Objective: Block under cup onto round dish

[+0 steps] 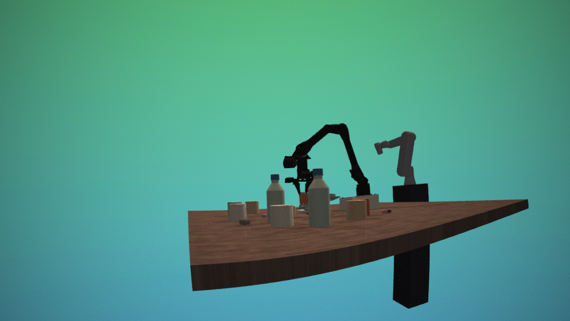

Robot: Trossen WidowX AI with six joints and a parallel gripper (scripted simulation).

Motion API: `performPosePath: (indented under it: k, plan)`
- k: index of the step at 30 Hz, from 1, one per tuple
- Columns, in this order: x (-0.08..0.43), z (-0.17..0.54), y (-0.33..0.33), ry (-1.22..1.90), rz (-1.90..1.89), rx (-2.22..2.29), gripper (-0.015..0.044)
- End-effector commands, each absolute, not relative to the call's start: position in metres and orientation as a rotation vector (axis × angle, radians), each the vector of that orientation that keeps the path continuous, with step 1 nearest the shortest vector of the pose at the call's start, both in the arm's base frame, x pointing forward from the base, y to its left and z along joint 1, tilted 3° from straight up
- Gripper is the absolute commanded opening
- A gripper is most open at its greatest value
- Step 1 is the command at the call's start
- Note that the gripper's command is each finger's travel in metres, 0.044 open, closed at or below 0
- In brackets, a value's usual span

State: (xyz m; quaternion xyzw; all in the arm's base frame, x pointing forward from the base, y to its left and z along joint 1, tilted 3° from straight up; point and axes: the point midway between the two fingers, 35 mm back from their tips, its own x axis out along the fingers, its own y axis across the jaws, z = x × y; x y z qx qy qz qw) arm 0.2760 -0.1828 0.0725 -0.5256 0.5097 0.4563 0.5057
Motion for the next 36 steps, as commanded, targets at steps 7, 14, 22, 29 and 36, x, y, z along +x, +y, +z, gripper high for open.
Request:
performPosePath:
  k: [7, 14, 22, 29, 36]
  plan:
    - [0.258, 0.057, -0.201, 1.231, 1.132, -1.268, 0.0000]
    - [0.260, 0.022, -0.203, 1.231, 1.132, -1.268, 0.0000]
    - [0.260, 0.019, -0.203, 1.231, 1.132, -1.268, 0.0000]
    - [0.260, 0.008, -0.204, 1.231, 1.132, -1.268, 0.0000]
    - [0.263, 0.008, -0.205, 1.232, 1.121, -1.269, 0.0053]
